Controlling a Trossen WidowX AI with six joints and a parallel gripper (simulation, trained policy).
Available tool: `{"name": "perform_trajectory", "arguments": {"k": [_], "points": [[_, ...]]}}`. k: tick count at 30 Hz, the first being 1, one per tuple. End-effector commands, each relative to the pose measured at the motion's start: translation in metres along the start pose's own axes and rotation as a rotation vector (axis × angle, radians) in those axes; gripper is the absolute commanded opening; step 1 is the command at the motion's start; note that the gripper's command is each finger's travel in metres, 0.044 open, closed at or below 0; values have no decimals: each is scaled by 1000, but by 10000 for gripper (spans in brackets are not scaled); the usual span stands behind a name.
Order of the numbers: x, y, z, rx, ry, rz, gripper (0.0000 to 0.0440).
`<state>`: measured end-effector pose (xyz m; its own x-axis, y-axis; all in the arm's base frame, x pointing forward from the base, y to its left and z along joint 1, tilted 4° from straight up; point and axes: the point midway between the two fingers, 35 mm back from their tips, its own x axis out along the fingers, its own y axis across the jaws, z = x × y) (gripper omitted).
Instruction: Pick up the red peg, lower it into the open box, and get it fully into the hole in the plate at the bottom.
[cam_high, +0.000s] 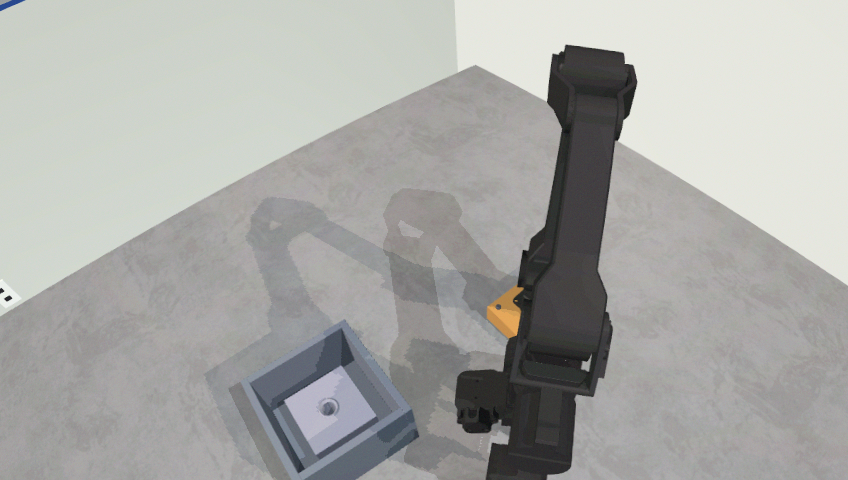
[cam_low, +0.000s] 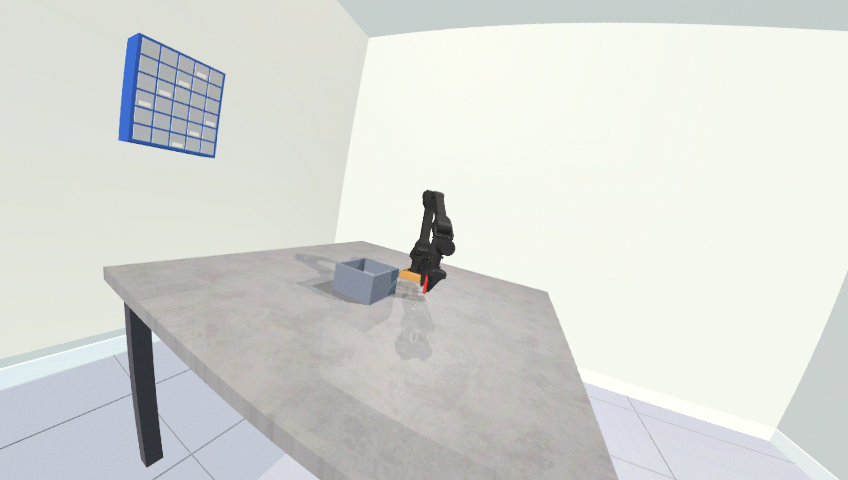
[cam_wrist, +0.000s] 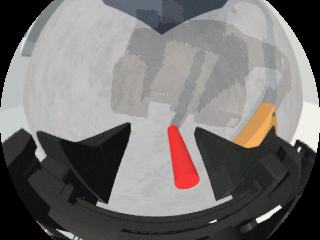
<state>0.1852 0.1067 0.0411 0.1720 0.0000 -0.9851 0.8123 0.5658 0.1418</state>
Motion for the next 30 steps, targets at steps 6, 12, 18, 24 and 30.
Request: {"name": "perform_trajectory", "arguments": {"k": [6,12,18,24,30], "points": [[5,-3,-4,36,69,-19,117],[4,-3,-4,40,109,-27,0],[-12,7,12,-2,43,19,0],[-33,15,30,-48,-23,52,0],[-57,24,51,-72,-85,79,0]]}}
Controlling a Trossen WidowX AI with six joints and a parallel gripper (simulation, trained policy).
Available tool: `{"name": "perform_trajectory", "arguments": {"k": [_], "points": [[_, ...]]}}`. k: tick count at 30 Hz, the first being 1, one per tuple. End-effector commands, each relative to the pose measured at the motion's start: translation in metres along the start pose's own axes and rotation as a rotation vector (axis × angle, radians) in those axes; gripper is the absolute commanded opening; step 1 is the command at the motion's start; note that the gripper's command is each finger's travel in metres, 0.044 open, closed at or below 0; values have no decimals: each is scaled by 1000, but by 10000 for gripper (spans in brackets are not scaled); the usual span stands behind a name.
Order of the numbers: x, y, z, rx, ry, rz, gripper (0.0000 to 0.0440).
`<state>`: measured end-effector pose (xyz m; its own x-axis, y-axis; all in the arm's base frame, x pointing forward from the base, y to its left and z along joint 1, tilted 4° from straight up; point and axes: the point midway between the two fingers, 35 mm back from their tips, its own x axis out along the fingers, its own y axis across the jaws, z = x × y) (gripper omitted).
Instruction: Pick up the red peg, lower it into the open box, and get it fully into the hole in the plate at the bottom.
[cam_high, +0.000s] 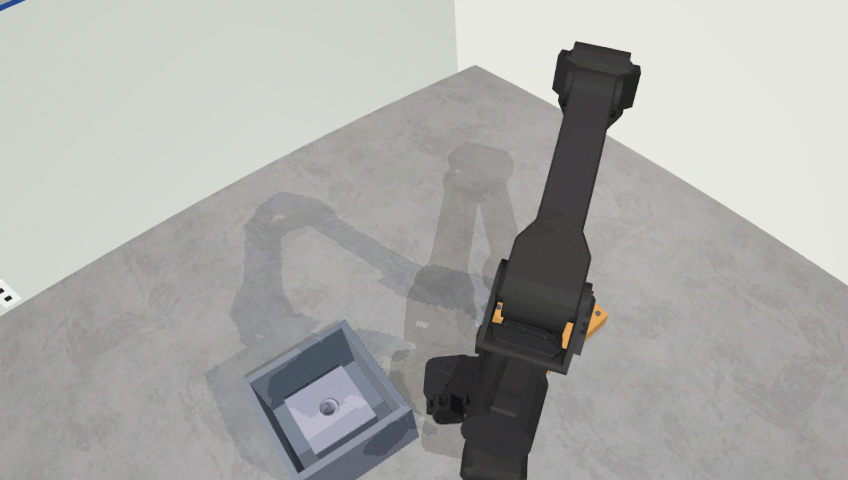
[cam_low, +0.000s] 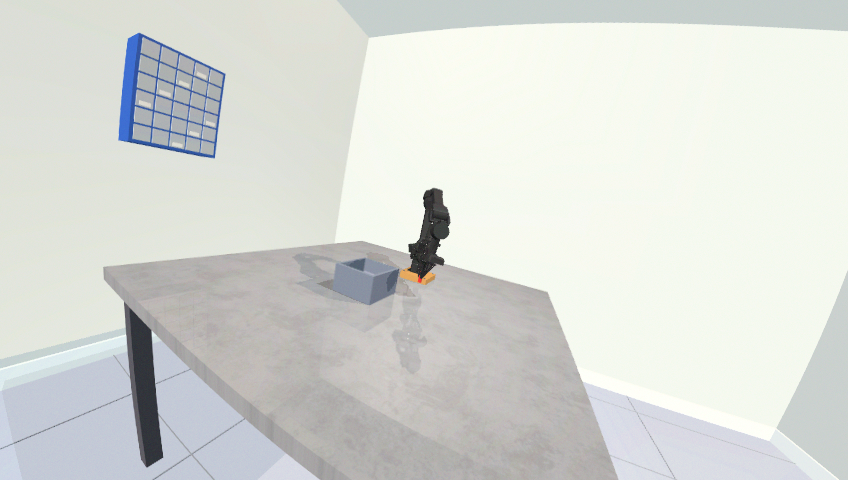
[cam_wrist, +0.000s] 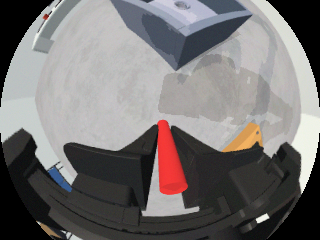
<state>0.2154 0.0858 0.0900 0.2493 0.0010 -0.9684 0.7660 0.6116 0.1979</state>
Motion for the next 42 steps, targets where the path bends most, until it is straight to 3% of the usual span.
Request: {"name": "perform_trajectory", "arguments": {"k": [1,17,42], "points": [[-17,6,17,-19,-49,17,0],[-39,10,90,19,-166,13,0],[-11,-5,174,143,-222,-21,4]]}}
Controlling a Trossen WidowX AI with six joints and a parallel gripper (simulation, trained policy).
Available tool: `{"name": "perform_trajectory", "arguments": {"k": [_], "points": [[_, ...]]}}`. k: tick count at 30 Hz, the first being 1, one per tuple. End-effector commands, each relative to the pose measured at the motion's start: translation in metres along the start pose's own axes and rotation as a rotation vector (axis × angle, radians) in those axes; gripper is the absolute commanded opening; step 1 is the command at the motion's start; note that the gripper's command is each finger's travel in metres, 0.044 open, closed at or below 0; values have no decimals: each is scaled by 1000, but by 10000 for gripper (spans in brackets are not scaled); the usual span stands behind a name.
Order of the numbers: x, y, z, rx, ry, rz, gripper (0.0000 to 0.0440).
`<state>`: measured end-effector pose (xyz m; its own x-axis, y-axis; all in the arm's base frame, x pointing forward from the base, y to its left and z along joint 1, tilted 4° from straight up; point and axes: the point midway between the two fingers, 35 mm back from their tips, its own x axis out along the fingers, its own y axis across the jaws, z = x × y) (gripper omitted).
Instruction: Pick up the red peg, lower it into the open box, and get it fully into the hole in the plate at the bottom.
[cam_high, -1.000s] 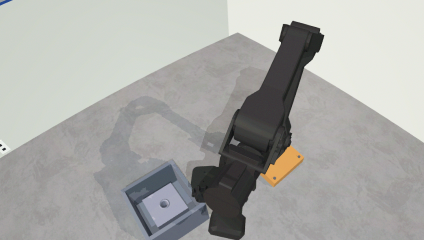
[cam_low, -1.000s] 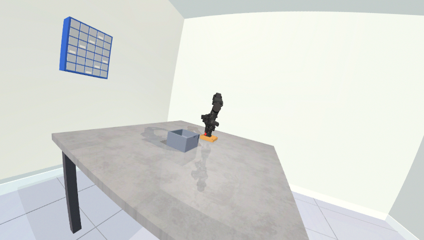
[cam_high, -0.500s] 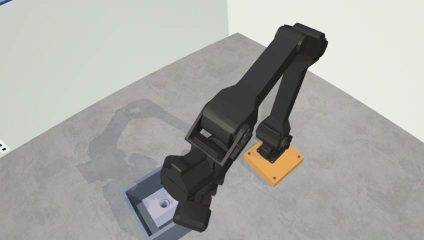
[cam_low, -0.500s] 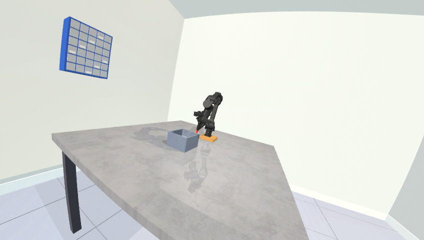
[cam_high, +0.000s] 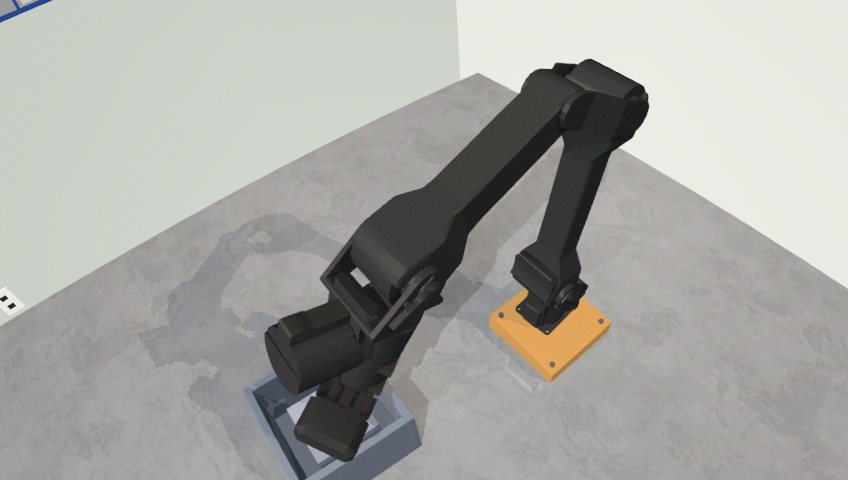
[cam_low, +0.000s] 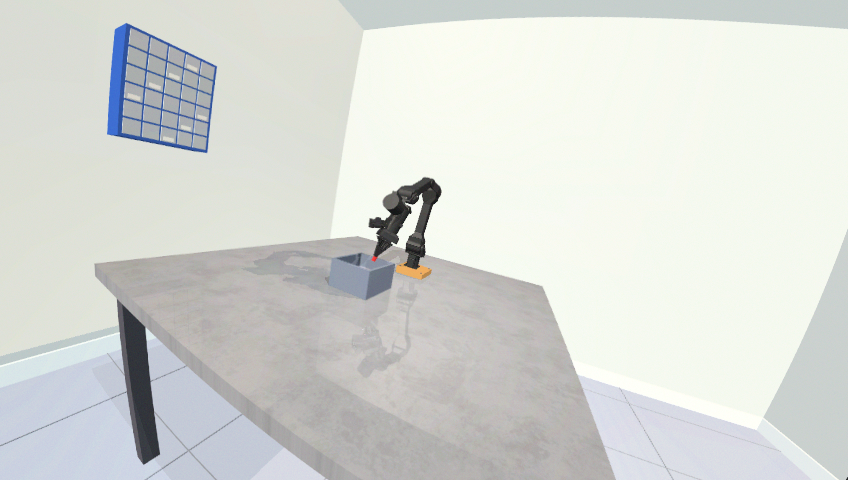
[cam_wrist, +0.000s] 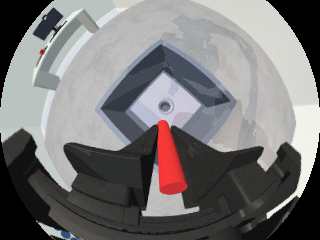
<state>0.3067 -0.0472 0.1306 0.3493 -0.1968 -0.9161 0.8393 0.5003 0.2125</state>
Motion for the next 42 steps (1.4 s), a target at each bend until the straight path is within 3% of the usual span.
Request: {"name": "perform_trajectory", "arguments": {"k": [1,17,25,42], "points": [[10,0,9,13,8,-5,5],[50,-4,15,10,78,-58,10],[64,-7,18,-41,100,-95,162],[67,14,52,-98,99,-108,166]]}}
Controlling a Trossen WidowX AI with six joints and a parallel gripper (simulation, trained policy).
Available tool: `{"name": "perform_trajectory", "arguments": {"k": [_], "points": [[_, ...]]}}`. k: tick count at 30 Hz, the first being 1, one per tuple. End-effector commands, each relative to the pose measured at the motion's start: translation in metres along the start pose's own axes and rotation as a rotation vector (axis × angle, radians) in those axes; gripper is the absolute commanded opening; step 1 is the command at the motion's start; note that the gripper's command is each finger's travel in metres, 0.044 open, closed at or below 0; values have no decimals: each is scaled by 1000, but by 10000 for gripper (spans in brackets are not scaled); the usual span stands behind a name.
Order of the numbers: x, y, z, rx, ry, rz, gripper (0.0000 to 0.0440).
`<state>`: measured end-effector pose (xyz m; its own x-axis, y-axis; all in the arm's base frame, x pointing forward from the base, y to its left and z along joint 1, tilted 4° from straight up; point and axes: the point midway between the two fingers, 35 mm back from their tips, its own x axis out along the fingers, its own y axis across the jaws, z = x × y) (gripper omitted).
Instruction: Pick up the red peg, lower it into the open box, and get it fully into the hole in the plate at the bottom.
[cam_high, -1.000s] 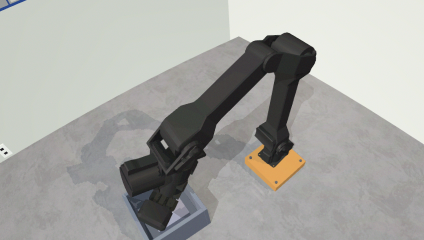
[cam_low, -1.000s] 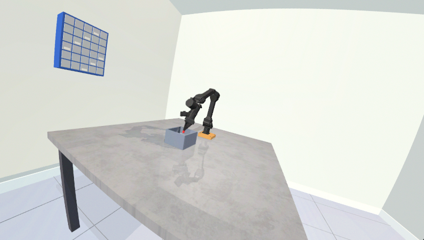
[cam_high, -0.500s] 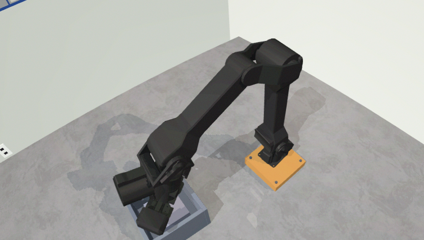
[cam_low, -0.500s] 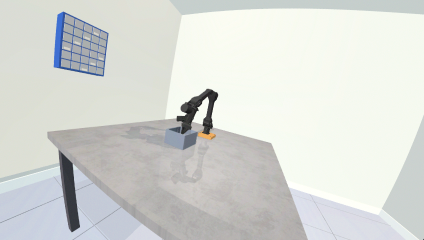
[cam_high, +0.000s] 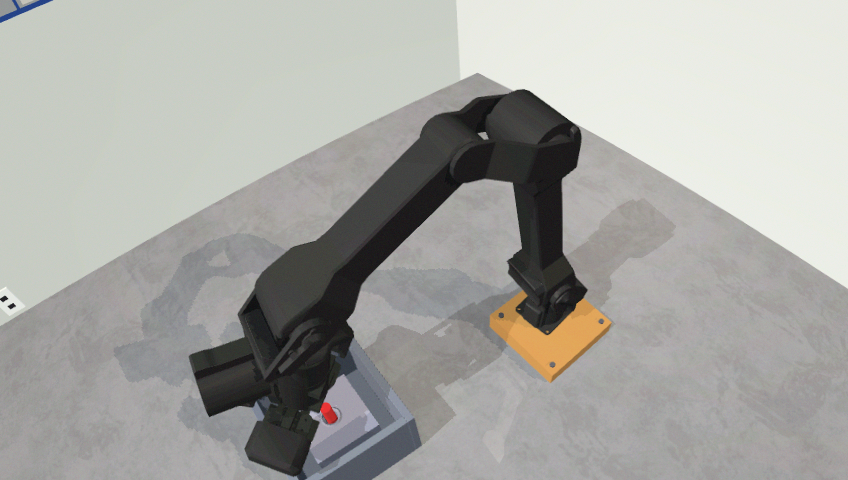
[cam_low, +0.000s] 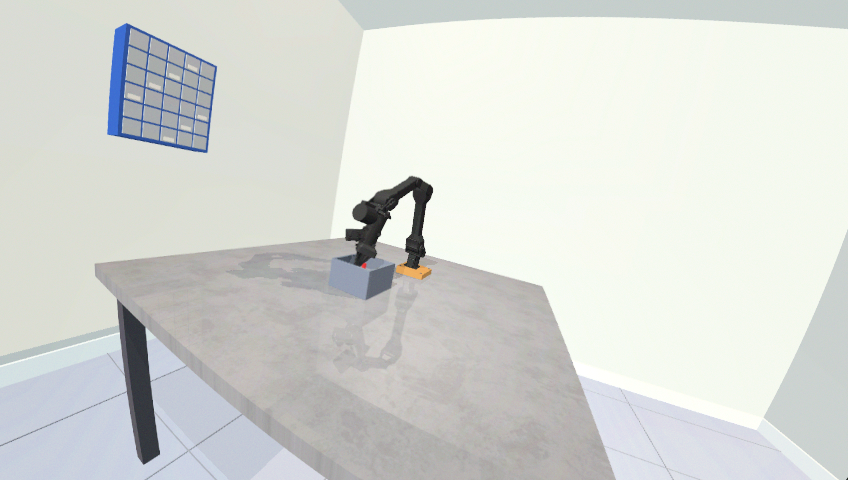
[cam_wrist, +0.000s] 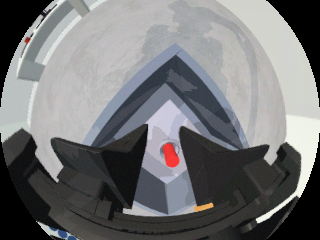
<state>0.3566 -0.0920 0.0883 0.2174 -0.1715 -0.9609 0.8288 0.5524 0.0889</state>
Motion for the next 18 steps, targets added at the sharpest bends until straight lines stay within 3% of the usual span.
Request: {"name": "perform_trajectory", "arguments": {"k": [1,18], "points": [[1,3,10,-14,3,-5,165],[1,2,49,-26,14,-25,140]]}}
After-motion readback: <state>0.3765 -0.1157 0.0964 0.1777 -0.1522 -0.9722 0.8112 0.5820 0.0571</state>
